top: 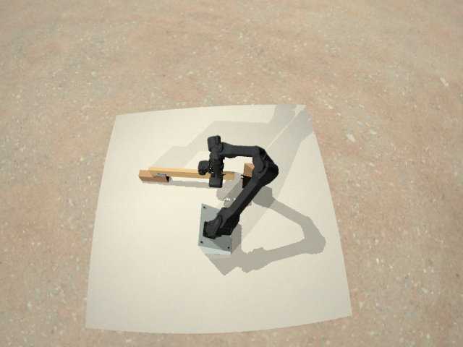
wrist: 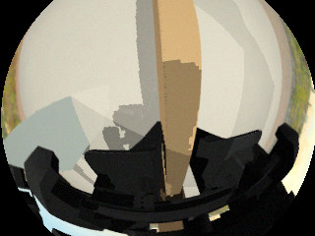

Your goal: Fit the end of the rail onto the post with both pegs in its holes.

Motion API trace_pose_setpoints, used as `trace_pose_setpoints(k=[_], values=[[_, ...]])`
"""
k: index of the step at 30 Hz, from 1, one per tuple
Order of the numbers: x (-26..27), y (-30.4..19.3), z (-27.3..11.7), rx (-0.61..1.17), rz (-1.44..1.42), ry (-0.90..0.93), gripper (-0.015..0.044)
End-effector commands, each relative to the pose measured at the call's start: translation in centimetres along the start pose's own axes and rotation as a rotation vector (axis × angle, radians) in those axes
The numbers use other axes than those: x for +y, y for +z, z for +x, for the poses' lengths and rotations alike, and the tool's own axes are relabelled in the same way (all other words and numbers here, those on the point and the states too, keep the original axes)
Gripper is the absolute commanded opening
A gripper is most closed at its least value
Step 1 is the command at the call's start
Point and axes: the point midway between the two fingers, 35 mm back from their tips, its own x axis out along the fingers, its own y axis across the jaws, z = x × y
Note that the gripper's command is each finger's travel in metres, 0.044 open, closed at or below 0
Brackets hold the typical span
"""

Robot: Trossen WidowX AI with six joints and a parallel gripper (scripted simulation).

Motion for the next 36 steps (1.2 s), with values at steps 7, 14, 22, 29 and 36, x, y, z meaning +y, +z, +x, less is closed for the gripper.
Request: trace_pose_setpoints(k=[7, 14, 22, 29, 36], values=[[-0.07, 0.14, -0.20, -0.005, -0.003, -0.004, 0.0000], [-0.07, 0.11, -0.24, -0.005, -0.003, -0.004, 0.0000], [-0.05, -0.10, -0.14, -0.005, -0.003, -0.004, 0.0000], [-0.03, -0.30, -0.03, -0.005, -0.003, -0.004, 0.0000], [-0.03, -0.51, 0.01, -0.005, -0.003, -0.004, 0.0000]])
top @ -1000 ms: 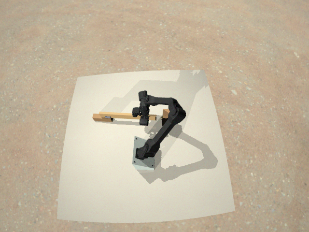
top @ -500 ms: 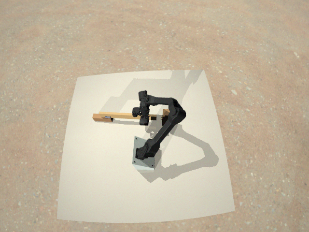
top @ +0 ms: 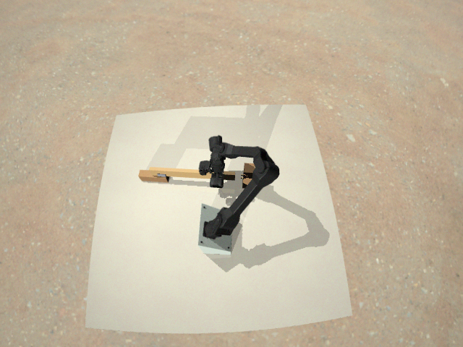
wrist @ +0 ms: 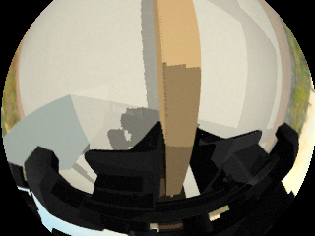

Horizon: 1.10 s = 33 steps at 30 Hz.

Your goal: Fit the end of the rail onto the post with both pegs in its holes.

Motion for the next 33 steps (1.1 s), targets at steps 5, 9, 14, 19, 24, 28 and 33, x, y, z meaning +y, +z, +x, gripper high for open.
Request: trace_pose_setpoints(k=[5, 9, 14, 19, 24, 28, 33], values=[[-0.06, -0.28, -0.05, 0.001, -0.004, -0.003, 0.0000], [-0.06, -0.40, -0.08, 0.001, -0.004, -0.003, 0.0000], [-0.07, -0.55, -0.13, 0.001, -0.004, -0.003, 0.0000], [-0.07, -0.70, -0.19, 0.001, -0.004, -0.003, 0.0000], [-0.07, -0.85, -0.22, 0.001, -0.004, -0.003, 0.0000], [-0.07, -0.98, -0.22, 0.002, -0.004, -0.003, 0.0000], [-0.06, -1.13, -0.19, 0.002, -0.004, -0.003, 0.0000]])
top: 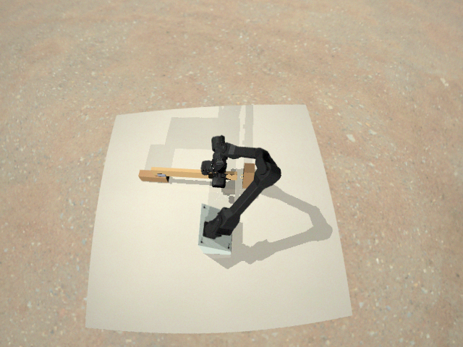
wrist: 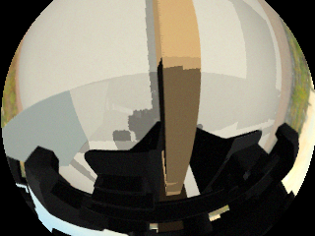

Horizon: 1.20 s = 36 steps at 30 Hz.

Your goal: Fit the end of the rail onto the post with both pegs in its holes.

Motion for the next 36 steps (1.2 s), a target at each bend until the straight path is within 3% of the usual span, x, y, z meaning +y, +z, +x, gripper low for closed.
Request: trace_pose_setpoints(k=[1, 36], values=[[0.0, -0.1, 0.0, -0.001, -0.005, -0.001, 0.0000], [0.0, -1.2, 0.0, 0.000, -0.005, -0.001, 0.0000]])
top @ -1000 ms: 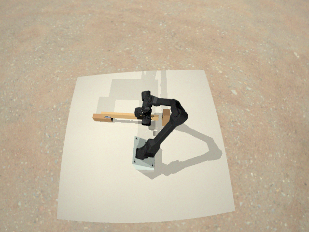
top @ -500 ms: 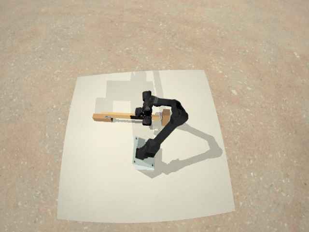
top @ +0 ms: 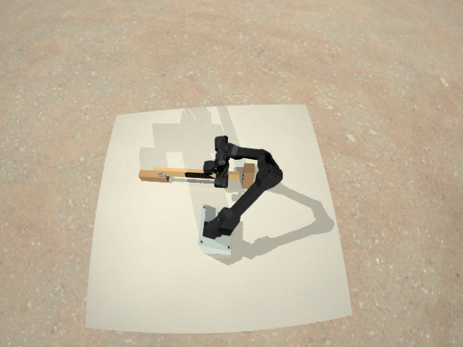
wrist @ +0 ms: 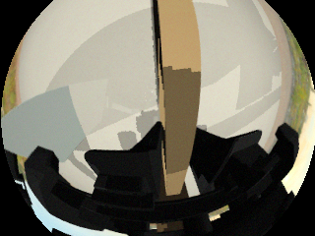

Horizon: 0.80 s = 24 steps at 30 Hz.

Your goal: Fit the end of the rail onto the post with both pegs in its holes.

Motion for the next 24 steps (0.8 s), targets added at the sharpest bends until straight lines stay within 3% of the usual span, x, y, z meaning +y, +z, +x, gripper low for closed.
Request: trace_pose_setpoints(k=[1, 24], values=[[0.00, -0.16, -0.08, 0.000, -0.004, -0.001, 0.0000], [0.02, -0.90, 0.03, 0.001, -0.004, 0.000, 0.0000]])
